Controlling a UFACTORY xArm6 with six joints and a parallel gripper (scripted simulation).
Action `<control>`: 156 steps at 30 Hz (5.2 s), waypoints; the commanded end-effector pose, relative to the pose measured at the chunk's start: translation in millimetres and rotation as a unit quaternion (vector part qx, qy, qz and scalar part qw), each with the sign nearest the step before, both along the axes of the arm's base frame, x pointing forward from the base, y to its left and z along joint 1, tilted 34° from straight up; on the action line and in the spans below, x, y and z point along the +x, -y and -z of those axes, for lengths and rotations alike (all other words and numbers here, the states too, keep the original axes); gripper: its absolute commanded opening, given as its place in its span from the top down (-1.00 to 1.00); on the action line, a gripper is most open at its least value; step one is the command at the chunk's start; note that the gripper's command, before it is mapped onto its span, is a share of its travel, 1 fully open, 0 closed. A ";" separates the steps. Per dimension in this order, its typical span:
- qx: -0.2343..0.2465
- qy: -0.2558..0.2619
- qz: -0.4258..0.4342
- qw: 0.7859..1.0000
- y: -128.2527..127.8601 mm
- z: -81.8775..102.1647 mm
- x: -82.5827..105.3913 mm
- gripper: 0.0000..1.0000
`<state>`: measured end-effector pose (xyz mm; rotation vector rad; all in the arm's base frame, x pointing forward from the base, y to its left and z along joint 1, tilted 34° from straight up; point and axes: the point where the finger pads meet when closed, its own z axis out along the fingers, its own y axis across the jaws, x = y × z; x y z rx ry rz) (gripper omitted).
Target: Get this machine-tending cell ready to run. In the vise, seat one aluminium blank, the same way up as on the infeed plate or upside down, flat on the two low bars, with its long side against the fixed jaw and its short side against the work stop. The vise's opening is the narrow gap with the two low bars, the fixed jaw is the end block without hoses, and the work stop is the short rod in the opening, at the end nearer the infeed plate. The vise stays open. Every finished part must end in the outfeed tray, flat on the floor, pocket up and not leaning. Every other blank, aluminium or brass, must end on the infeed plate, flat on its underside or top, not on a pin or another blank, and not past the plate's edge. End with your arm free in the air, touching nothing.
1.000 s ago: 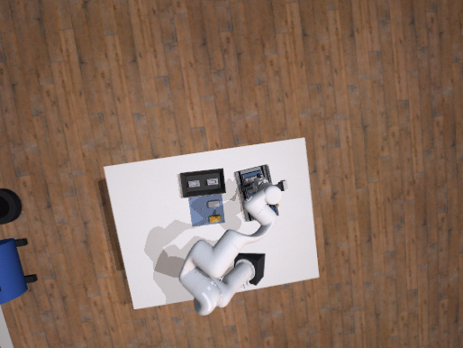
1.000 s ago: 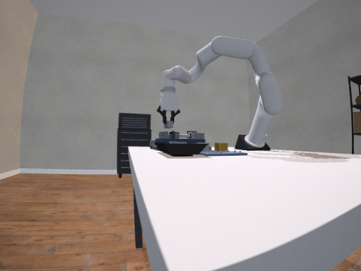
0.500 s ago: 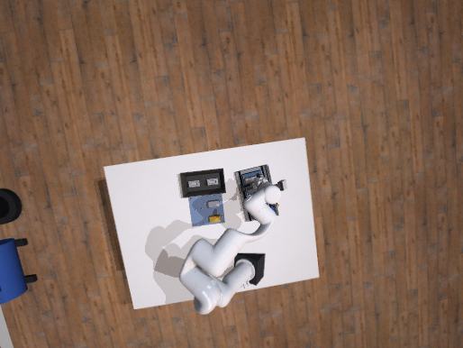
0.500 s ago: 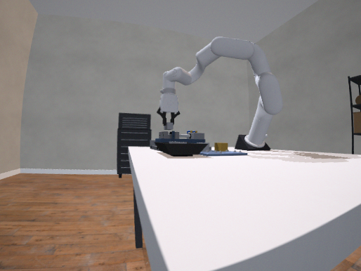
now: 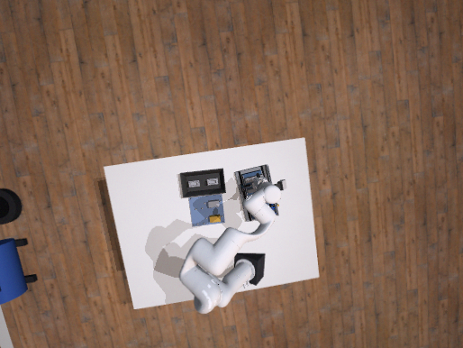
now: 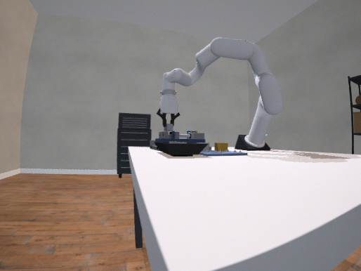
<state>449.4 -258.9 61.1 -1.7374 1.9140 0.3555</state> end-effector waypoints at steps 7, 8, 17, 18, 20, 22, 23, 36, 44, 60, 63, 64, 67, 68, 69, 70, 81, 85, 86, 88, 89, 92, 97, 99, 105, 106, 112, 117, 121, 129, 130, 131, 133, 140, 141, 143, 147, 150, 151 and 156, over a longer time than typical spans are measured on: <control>-0.002 0.002 0.001 1.000 0.9 -0.3 1.0 1.00; -0.002 0.002 0.001 1.000 0.9 -0.3 1.0 1.00; -0.002 0.002 0.001 1.000 0.9 -0.3 1.0 1.00; -0.002 0.002 0.001 1.000 0.9 -0.3 1.0 1.00; -0.002 0.002 0.001 1.000 0.9 -0.3 1.0 1.00; -0.002 0.002 0.001 1.000 0.9 -0.3 1.0 1.00; -0.002 0.002 0.001 1.000 0.9 -0.3 1.0 1.00; -0.002 0.002 0.001 1.000 0.6 0.2 1.2 1.00; -0.002 0.002 0.001 1.000 0.1 0.9 1.4 1.00; -0.002 0.002 0.000 1.000 -1.9 4.0 2.3 1.00; -0.002 0.002 0.000 1.000 -2.5 4.9 2.5 1.00; -0.002 0.002 0.000 1.000 -2.7 5.2 2.6 1.00; -0.002 0.002 0.000 1.000 -3.3 6.2 2.8 1.00; -0.002 0.002 0.000 1.000 -3.5 6.5 2.9 1.00; -0.002 0.002 0.000 1.000 -3.8 6.8 3.0 1.00; -0.002 0.002 0.000 1.000 -4.0 7.1 3.1 1.00; -0.002 0.002 0.000 1.000 -5.9 10.0 3.9 1.00; -0.002 0.002 0.000 1.000 -6.6 11.2 4.2 1.00; -0.002 0.002 0.000 1.000 -6.8 11.5 4.3 1.00; -0.002 0.002 0.000 1.000 -7.2 12.0 4.5 1.00; -0.002 0.002 0.000 1.000 -7.2 12.0 4.5 1.00; -0.002 0.002 0.000 1.000 -7.5 12.5 4.6 1.00; -0.002 0.002 0.000 1.000 -8.2 13.6 4.9 1.00; -0.002 0.002 0.000 1.000 -8.5 14.0 5.0 1.00; -0.002 0.002 0.000 1.000 -9.0 14.8 5.2 1.00; -0.002 0.002 0.000 1.000 -9.0 14.8 5.2 1.00; -0.002 0.002 0.000 1.000 -9.2 15.2 5.3 1.00; -0.002 0.002 0.000 1.000 -9.3 15.3 5.4 1.00; -0.002 0.002 0.000 1.000 -9.4 15.4 5.4 1.00; -0.002 0.002 0.000 1.000 -9.4 15.4 5.4 1.00; -0.002 0.002 0.000 1.000 -9.4 15.4 5.4 1.00; -0.002 0.002 0.000 1.000 -9.4 15.4 5.4 1.00; -0.002 0.002 0.000 1.000 -9.4 15.4 5.4 1.00; -0.002 0.002 0.000 1.000 -9.4 15.3 5.4 1.00; -0.002 0.002 0.000 1.000 -9.4 15.3 5.4 1.00; -0.002 0.002 0.000 1.000 -9.5 15.2 5.5 1.00; -0.002 0.002 0.000 1.000 -9.9 14.9 5.7 1.00; -0.002 0.002 0.000 1.000 -10.3 14.7 5.9 1.00; -0.002 0.002 0.000 1.000 -10.4 14.5 6.0 1.00; -0.002 0.002 0.000 1.000 -11.3 13.9 6.4 1.00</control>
